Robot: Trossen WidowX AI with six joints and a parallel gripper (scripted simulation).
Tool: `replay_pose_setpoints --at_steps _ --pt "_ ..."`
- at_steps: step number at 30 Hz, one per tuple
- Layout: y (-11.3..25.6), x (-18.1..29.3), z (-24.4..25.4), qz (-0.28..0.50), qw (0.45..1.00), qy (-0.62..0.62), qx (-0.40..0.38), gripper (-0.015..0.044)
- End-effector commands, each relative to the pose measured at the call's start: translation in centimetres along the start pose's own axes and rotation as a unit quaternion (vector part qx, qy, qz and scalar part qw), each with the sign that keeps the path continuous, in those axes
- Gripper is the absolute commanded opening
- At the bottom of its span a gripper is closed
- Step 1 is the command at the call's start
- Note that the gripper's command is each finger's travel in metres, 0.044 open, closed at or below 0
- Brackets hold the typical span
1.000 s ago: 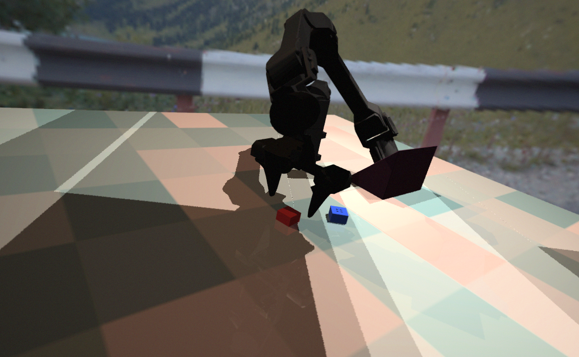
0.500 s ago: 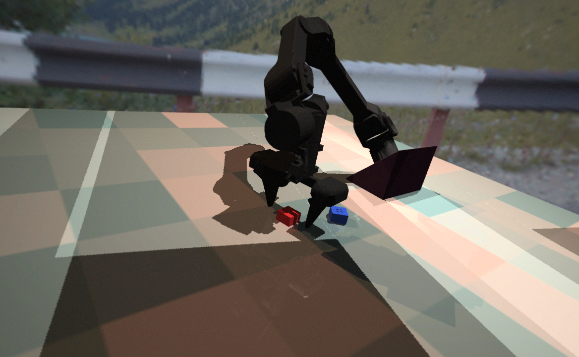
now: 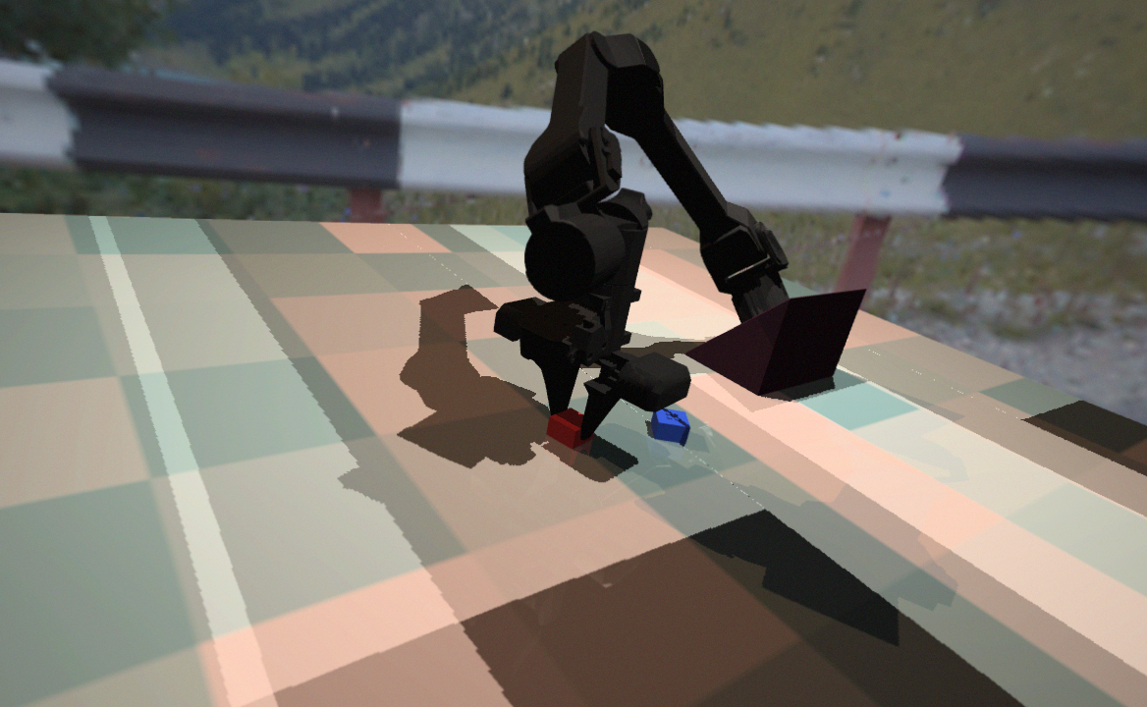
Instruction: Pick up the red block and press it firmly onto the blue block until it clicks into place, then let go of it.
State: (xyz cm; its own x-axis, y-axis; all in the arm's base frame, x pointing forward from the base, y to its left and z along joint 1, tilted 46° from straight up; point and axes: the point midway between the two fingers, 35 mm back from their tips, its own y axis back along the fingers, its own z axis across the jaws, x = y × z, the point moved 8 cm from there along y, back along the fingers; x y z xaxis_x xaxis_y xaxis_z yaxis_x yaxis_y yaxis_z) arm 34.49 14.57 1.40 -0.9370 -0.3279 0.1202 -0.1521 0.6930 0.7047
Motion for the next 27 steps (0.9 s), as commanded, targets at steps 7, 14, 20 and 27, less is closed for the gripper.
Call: replay_pose_setpoints --at_steps 7,14,20,27 --pt "0.0 0.0 0.0 0.000 1.000 0.002 0.001 0.0058" --pt "1.9 -0.2 0.2 -0.017 1.000 0.014 -0.013 0.0000" --pt "4.0 -0.5 0.1 -0.014 1.000 0.013 -0.013 0.0000" --pt "7.3 -0.6 -0.1 -0.010 1.000 0.010 -0.011 0.0000"
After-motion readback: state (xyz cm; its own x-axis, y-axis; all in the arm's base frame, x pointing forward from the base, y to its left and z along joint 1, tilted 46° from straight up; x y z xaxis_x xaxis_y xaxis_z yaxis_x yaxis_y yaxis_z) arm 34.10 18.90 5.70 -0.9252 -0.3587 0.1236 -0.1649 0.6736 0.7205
